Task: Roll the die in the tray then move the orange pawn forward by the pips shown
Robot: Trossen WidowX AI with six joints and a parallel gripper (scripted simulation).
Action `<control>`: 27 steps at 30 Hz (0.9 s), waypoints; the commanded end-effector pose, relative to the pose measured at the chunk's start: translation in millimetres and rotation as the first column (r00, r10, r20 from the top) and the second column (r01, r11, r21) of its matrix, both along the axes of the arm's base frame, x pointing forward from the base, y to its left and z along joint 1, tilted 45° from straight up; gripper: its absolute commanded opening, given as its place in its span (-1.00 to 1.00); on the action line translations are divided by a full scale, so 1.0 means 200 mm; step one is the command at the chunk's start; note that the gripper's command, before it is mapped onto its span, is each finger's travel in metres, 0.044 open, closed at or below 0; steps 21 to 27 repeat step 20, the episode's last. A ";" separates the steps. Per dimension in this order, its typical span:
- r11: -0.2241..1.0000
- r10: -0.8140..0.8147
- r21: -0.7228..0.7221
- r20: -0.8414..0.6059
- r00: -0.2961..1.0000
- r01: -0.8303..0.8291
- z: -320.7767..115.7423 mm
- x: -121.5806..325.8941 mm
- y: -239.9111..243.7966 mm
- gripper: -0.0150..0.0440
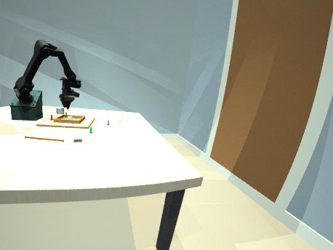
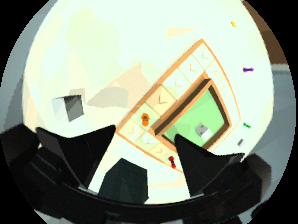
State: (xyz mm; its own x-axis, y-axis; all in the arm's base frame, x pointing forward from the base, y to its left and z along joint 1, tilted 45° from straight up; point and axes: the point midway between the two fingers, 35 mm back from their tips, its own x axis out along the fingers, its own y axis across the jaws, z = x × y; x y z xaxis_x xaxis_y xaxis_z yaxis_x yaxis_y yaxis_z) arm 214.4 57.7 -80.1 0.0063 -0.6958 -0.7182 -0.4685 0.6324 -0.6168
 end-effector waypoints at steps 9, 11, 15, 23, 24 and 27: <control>0.958 -0.285 0.043 0.272 0.919 0.284 0.51 -0.14 -0.04 1.00; 0.936 -0.347 0.064 0.331 0.877 0.346 0.61 -0.20 -0.07 1.00; 0.918 -0.389 0.080 0.372 0.843 0.388 0.68 -0.24 -0.10 1.00; 0.941 -0.334 0.064 0.324 0.885 0.332 0.60 -0.18 -0.07 1.00; 0.941 -0.334 0.064 0.324 0.885 0.332 0.60 -0.18 -0.07 1.00; 0.941 -0.334 0.064 0.324 0.885 0.332 0.60 -0.18 -0.07 1.00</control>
